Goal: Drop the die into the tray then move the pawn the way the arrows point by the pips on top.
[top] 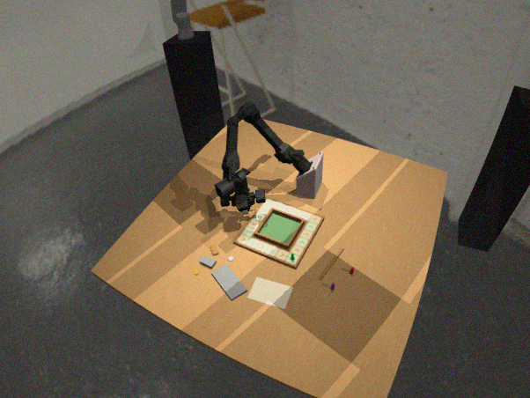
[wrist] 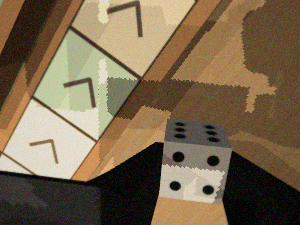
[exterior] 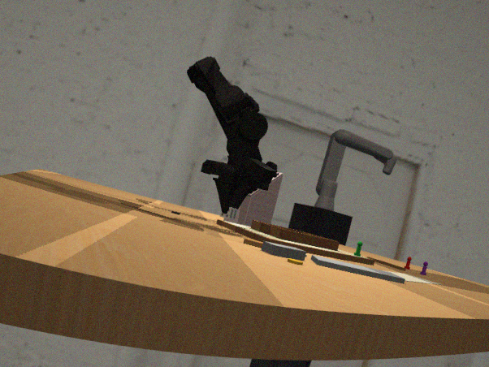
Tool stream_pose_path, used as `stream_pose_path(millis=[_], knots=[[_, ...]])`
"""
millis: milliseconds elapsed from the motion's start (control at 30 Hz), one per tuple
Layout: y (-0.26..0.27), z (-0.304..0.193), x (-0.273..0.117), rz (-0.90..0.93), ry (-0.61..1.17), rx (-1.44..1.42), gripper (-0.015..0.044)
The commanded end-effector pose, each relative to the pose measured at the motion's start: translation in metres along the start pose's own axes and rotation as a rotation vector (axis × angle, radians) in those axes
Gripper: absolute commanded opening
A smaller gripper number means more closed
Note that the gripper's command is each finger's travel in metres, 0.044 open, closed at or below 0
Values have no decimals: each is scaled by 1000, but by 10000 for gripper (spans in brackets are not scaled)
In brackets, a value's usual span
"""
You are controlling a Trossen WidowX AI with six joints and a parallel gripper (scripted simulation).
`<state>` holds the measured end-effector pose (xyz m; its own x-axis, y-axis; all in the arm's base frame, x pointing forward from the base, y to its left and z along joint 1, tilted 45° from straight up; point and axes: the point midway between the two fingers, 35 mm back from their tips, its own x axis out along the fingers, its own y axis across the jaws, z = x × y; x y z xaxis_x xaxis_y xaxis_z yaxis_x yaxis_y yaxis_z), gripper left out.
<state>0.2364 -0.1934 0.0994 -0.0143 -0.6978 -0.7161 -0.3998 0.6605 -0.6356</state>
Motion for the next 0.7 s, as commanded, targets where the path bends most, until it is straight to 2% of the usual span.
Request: stream_pose_path(millis=[0,400,667], knots=[[-3,3,-21,-2,-2,9,0],[-5,-3,-92,-10,1,7,0],[8,14,-91,-5,-3,-114,0]])
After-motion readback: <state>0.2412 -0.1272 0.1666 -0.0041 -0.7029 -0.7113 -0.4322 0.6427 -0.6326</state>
